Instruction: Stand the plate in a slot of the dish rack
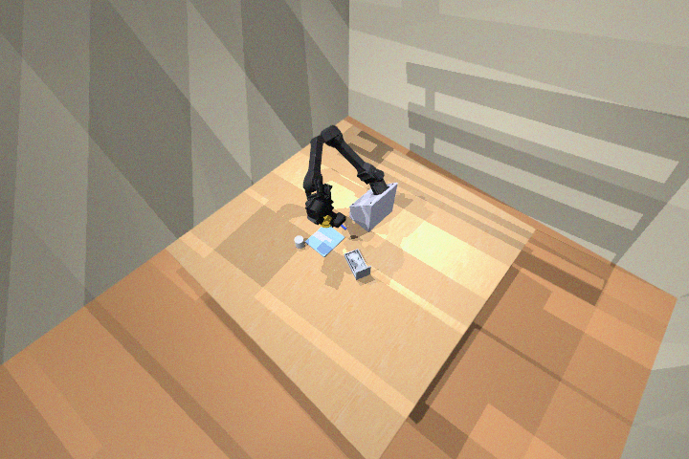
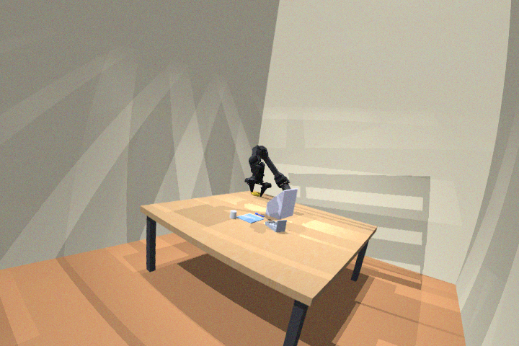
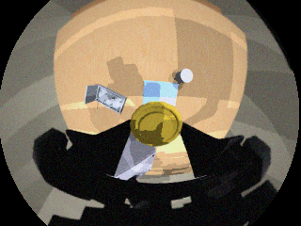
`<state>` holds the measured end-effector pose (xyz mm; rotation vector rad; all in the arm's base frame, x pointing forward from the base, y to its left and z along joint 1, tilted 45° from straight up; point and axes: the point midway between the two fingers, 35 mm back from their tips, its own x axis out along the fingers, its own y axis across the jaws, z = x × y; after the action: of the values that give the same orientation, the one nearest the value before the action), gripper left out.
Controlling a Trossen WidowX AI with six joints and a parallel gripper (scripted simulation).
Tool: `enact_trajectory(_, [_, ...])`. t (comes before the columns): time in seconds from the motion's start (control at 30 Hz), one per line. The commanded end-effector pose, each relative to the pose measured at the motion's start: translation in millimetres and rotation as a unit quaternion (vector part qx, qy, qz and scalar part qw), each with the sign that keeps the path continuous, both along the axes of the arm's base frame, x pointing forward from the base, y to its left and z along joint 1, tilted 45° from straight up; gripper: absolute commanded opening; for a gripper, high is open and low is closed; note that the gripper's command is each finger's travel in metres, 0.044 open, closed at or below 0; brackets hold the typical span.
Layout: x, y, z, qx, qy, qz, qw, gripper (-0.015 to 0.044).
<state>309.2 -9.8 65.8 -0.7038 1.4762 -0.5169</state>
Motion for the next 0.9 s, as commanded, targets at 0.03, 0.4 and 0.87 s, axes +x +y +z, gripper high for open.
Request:
enact_trajectory(0.03, [-1, 8, -3, 0.000, 0.055, 0.058, 0.997, 0.0000])
enact_trajectory(0.4, [-6, 20, -15, -0.008, 0.186, 0.192, 0.964, 0.0000])
enact_trajectory(0.87, [-14, 34, -29, -0.018, 0.342, 0.353, 0.871, 0.0000])
